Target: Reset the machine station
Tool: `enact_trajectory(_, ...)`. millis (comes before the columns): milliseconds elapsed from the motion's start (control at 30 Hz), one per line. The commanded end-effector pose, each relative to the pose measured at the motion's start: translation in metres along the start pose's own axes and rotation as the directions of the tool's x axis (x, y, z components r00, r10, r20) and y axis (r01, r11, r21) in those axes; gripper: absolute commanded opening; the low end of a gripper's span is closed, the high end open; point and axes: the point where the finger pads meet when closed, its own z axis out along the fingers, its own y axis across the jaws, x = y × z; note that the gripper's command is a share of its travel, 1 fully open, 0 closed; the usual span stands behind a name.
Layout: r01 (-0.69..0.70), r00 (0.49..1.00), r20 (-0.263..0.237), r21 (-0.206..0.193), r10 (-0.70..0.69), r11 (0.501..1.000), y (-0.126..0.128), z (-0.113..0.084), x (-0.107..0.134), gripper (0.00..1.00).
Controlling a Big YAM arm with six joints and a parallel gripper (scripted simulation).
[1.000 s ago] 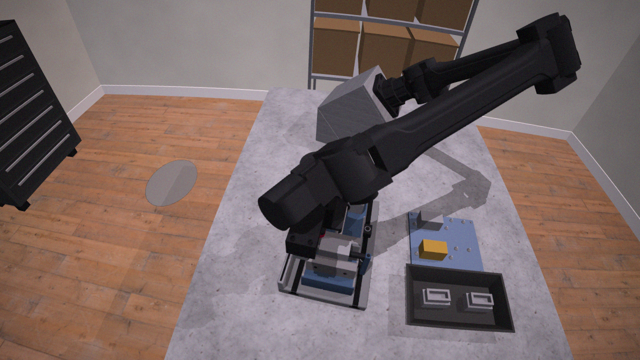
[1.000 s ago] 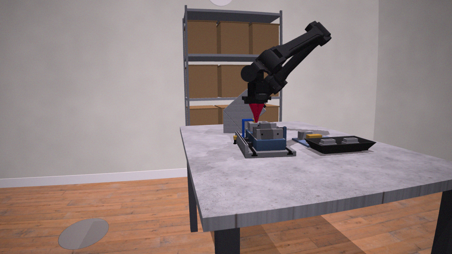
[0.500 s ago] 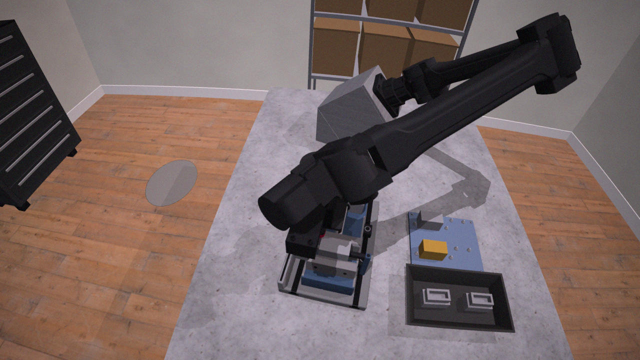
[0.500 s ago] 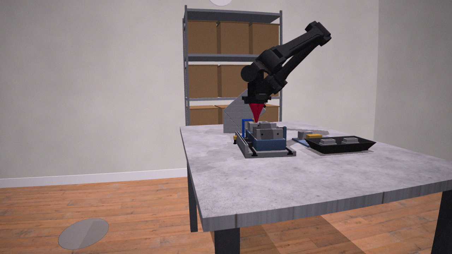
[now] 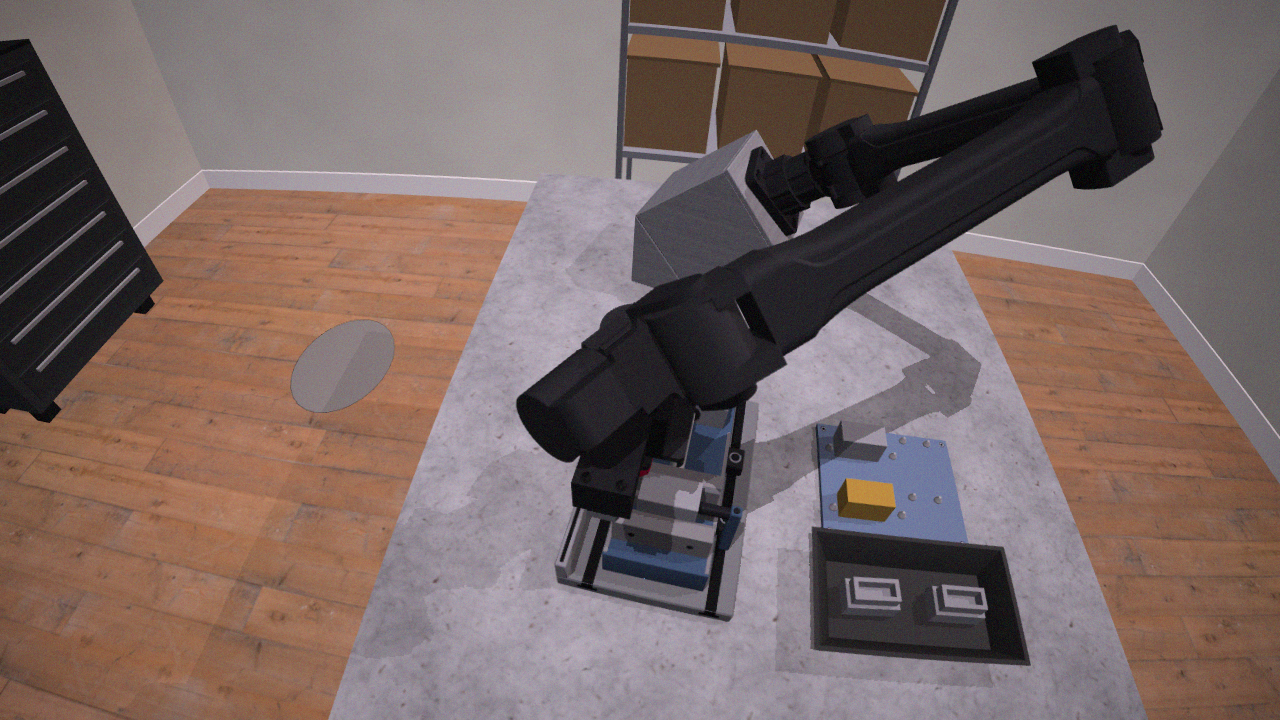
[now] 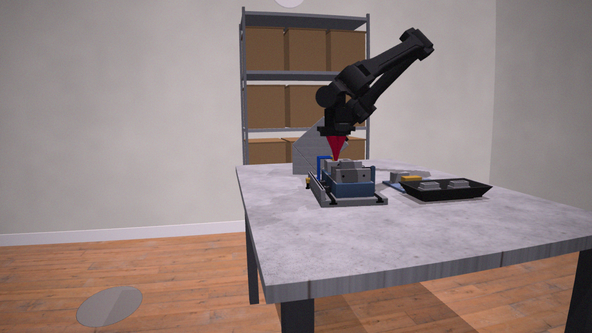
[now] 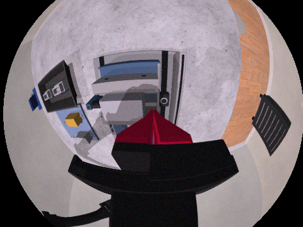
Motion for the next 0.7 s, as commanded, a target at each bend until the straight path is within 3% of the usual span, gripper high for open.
enact_trajectory(0,0.035,0.999,0.011,0.006,-0.035,0.999,0.0124,-0.0002,-0.0152,0.00)
enact_trajectory(667,0.048,0.999,0.018,0.010,-0.048,0.999,0.0141,-0.0040,-0.0227,0.00)
